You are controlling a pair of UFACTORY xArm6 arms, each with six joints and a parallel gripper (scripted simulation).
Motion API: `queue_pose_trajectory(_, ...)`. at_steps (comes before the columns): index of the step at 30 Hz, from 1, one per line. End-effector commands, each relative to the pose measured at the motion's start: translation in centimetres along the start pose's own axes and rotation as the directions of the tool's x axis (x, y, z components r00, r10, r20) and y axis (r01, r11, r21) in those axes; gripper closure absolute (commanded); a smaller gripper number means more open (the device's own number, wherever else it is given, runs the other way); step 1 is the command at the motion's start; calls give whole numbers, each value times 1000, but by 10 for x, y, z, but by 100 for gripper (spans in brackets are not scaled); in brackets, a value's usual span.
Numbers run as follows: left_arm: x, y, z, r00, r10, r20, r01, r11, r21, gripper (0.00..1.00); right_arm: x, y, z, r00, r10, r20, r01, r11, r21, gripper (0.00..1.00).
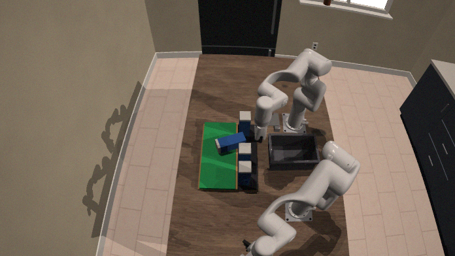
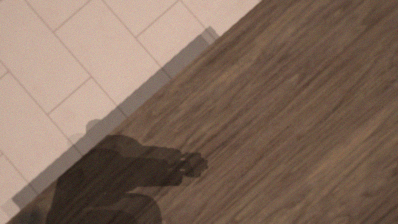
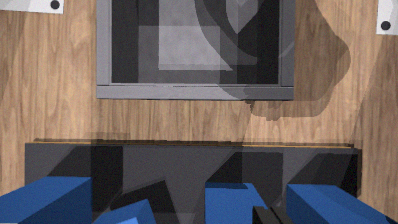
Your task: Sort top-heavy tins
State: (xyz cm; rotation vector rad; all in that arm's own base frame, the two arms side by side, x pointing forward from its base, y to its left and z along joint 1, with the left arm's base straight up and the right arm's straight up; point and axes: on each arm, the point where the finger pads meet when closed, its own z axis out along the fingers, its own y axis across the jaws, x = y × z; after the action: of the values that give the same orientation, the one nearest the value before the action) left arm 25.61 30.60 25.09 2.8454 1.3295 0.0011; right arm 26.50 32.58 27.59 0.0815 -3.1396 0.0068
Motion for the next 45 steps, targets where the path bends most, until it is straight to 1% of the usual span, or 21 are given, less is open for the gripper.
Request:
queue_pose_trajectory(1, 1, 0, -2, 1000, 0, -4, 0, 1000, 0, 0, -1, 1, 16, 1000, 0, 5, 0, 1000, -5, 100)
queue_pose_trajectory(4, 1, 0, -2, 1000, 0, -4, 0, 1000, 0, 0, -1, 1, 28, 1000, 0, 5, 0, 1000, -5, 100)
queue_pose_trajectory(6, 1, 0, -2, 1000, 0, -4, 0, 1000, 0, 0, -1, 1, 28, 1000, 0, 5, 0, 1000, -5, 100)
queue_pose_trajectory(21, 1, 0, -2, 1000, 0, -4, 0, 1000, 0, 0, -1, 1, 88, 1000, 1, 4, -1, 1000, -4, 100)
queue_pose_trajectory(23, 1, 0, -2, 1000, 0, -4, 0, 1000, 0, 0, -1, 1, 88, 1000, 1, 4, -1, 1000, -4, 100)
queue_pose_trajectory(28, 1, 0, -2, 1000, 0, -4, 0, 1000, 0, 0, -1, 2, 105, 1000, -1, 5, 1, 1000, -5, 100)
queue_pose_trajectory(45, 1, 0, -2, 1000, 0, -4, 0, 1000, 0, 0, -1, 2, 108, 1000, 0, 5, 0, 1000, -5, 100)
